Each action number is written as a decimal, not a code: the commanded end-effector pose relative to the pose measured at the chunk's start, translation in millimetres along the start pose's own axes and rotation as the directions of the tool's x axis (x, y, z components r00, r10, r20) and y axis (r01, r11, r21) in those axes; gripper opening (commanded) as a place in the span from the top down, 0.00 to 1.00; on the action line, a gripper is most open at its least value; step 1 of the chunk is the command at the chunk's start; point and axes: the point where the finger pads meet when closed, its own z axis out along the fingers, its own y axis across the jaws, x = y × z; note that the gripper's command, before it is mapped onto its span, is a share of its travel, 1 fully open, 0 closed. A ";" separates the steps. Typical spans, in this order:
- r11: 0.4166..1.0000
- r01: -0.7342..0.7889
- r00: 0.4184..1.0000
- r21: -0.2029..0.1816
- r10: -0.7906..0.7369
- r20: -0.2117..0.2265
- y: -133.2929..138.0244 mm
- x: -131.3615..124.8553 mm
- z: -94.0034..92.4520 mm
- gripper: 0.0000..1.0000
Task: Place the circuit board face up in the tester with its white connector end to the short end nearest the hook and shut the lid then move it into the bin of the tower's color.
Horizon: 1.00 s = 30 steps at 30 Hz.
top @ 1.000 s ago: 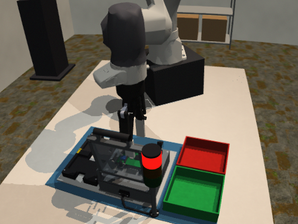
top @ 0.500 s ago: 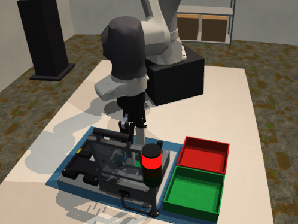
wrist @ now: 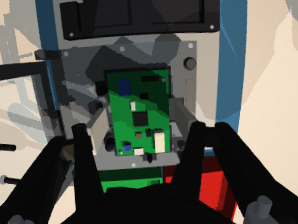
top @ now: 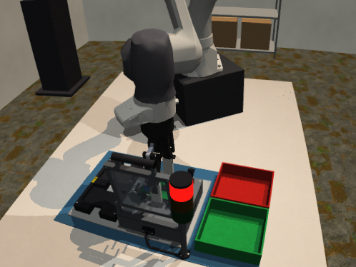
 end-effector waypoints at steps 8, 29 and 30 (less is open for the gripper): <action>1.000 -0.011 1.000 0.007 0.011 0.002 -2.8 -0.3 -0.5 0.42; 1.000 -0.011 1.000 0.007 0.011 0.002 -2.8 -0.3 -0.5 0.49; 1.000 -0.011 1.000 0.007 0.011 0.002 -2.8 -0.3 -0.5 0.49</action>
